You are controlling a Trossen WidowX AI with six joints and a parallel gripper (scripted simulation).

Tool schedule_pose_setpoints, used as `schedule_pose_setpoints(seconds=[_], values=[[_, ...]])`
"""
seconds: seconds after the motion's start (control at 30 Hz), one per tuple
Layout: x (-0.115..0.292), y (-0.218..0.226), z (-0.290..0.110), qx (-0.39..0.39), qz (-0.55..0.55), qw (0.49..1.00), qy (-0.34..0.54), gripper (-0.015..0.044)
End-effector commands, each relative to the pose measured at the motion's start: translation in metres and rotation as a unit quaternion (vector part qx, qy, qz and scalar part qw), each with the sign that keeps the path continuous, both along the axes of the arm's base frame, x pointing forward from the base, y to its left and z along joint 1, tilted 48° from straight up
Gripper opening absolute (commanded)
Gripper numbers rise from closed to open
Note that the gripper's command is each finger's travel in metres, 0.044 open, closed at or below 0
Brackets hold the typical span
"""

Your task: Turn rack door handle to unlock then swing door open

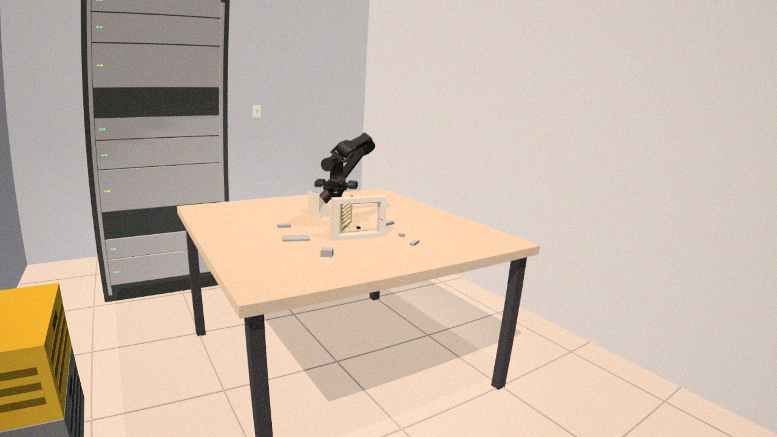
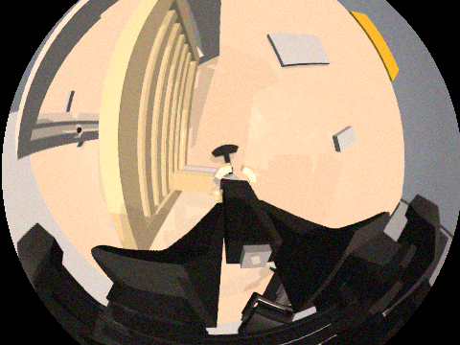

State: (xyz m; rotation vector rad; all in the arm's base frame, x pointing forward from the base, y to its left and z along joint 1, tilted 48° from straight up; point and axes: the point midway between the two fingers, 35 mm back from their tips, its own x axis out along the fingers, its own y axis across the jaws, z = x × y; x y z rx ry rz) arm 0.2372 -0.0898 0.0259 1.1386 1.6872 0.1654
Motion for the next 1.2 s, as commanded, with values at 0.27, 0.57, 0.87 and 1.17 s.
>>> schedule_pose_setpoints(seconds=[0.27,0.57,0.87,1.17], values=[[-0.009,-0.017,-0.019,-0.001,0.063,0.995,-0.072,0.0014],[-0.014,-0.032,-0.036,-0.002,0.111,0.986,-0.125,0.0014],[-0.016,-0.048,-0.053,-0.002,0.159,0.971,-0.178,0.0014],[-0.014,-0.066,-0.072,-0.003,0.211,0.949,-0.234,0.0014]])
